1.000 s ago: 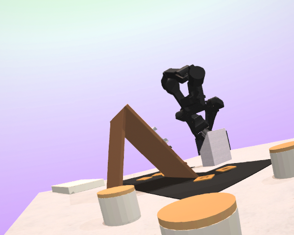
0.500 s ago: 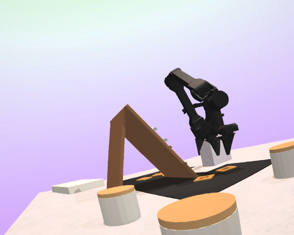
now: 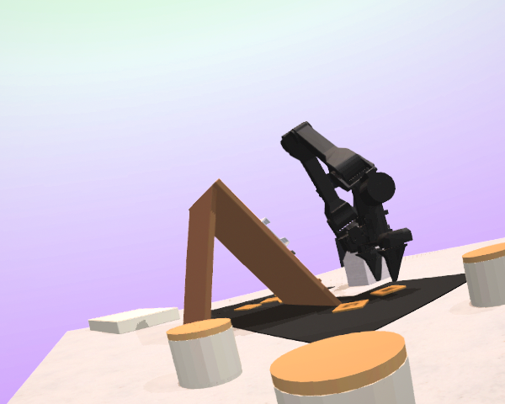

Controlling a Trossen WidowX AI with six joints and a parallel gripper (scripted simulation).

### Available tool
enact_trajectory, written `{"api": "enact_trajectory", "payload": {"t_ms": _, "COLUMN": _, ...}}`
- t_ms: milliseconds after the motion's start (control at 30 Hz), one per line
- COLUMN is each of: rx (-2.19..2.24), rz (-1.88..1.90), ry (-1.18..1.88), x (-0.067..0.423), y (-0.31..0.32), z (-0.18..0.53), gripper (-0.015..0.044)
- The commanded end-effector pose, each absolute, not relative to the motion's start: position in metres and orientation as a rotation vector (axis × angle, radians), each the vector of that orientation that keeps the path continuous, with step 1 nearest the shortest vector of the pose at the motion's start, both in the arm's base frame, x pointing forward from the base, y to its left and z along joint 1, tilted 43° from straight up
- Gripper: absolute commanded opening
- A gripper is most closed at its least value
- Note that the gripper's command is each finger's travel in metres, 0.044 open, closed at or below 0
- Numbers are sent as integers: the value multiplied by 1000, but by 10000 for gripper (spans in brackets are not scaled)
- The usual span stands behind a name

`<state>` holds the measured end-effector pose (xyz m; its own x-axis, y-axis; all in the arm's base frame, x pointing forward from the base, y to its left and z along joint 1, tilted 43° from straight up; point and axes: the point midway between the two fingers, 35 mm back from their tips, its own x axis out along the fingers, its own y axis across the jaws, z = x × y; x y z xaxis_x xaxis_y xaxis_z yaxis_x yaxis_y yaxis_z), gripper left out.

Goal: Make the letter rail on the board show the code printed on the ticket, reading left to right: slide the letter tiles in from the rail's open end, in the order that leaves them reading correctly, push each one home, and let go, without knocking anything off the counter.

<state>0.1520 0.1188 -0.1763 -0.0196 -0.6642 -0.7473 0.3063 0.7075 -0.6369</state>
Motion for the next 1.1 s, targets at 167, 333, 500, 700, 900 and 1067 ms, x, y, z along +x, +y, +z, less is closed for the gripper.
{"api": "enact_trajectory", "payload": {"t_ms": 167, "rx": -328, "rz": -790, "ry": 1387, "x": 152, "y": 116, "z": -179, "gripper": 340}}
{"api": "enact_trajectory", "payload": {"t_ms": 333, "rx": -328, "rz": -790, "ry": 1386, "x": 152, "y": 115, "z": -180, "gripper": 340}}
{"api": "enact_trajectory", "payload": {"t_ms": 500, "rx": -328, "rz": -790, "ry": 1386, "x": 152, "y": 110, "z": -185, "gripper": 340}}
{"api": "enact_trajectory", "payload": {"t_ms": 700, "rx": -328, "rz": -790, "ry": 1386, "x": 152, "y": 104, "z": -192, "gripper": 340}}
{"api": "enact_trajectory", "payload": {"t_ms": 900, "rx": -328, "rz": -790, "ry": 1386, "x": 152, "y": 103, "z": -193, "gripper": 340}}
{"api": "enact_trajectory", "payload": {"t_ms": 1067, "rx": -328, "rz": -790, "ry": 1386, "x": 152, "y": 103, "z": -193, "gripper": 340}}
